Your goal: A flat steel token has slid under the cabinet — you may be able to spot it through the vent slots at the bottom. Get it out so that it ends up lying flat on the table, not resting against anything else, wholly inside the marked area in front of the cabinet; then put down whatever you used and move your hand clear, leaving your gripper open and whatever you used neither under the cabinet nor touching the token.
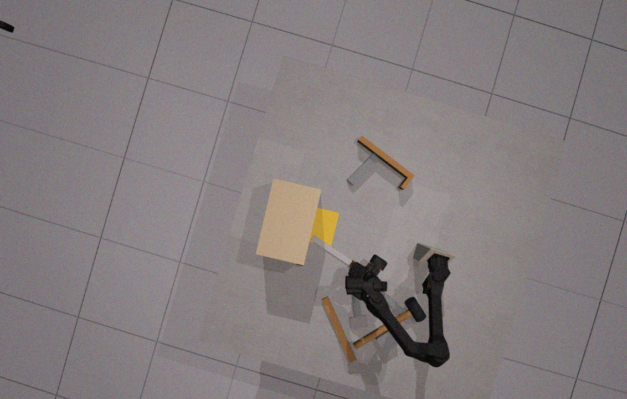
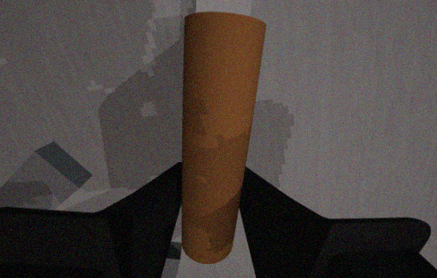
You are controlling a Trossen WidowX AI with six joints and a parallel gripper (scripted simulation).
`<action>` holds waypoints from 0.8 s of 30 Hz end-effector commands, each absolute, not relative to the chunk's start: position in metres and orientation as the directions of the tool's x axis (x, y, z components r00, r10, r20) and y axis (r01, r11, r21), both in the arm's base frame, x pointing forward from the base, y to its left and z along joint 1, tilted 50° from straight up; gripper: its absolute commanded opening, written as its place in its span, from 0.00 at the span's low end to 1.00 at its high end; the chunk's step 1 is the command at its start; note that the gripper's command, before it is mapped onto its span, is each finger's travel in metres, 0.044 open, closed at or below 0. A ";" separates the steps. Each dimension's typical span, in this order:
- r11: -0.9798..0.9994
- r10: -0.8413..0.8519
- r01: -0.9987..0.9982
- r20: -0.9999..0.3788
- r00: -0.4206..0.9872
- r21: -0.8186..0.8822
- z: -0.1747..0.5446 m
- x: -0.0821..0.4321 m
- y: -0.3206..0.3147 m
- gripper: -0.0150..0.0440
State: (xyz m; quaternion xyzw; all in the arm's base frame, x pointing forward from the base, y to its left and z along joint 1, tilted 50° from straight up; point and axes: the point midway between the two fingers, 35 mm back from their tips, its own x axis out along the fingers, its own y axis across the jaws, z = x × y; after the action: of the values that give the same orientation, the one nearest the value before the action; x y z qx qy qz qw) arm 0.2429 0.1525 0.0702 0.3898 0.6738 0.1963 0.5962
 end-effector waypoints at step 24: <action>0.618 0.762 0.279 -0.648 0.017 0.734 0.065 0.276 0.147 0.25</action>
State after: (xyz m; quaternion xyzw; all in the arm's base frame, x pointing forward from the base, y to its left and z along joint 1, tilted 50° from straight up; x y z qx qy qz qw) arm 0.2697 0.1479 0.0656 0.3879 0.6727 0.1996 0.5976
